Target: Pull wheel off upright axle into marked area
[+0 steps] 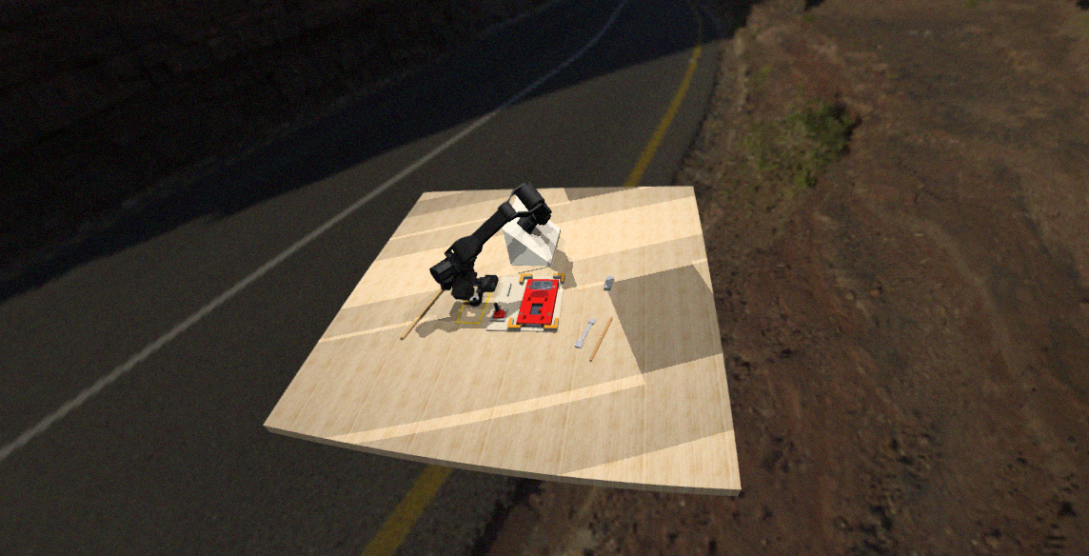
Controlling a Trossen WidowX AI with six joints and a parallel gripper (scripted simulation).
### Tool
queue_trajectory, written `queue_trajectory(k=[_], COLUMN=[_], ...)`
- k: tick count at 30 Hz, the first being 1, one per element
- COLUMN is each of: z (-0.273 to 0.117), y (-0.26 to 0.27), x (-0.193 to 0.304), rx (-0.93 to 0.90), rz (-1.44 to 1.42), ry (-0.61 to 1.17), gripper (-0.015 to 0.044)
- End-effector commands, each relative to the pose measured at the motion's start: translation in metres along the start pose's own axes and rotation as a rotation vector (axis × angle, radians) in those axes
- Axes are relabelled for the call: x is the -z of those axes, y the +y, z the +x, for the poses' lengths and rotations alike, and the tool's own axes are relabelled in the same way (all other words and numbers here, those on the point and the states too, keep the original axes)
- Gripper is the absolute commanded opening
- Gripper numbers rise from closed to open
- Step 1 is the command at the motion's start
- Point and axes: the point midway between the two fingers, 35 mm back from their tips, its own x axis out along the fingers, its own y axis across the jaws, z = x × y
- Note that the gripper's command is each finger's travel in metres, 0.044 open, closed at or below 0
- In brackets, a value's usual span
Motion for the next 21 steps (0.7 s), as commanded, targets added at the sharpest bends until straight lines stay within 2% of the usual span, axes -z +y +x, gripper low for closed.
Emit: queue_trajectory(k=[1,11,19,21], z=[0.0,-0.002,-0.058,-0.06], y=[0.0,0.0,-0.001,-0.001], x=[0.0,0.0,0.0,0.0], rx=[0.0,0.0,0.001,0.001], rz=[0.0,0.0,0.003,0.003], ry=[0.0,0.0,-0.007,-0.007], gripper=[0.0026,0.0289,0.03,0.03])
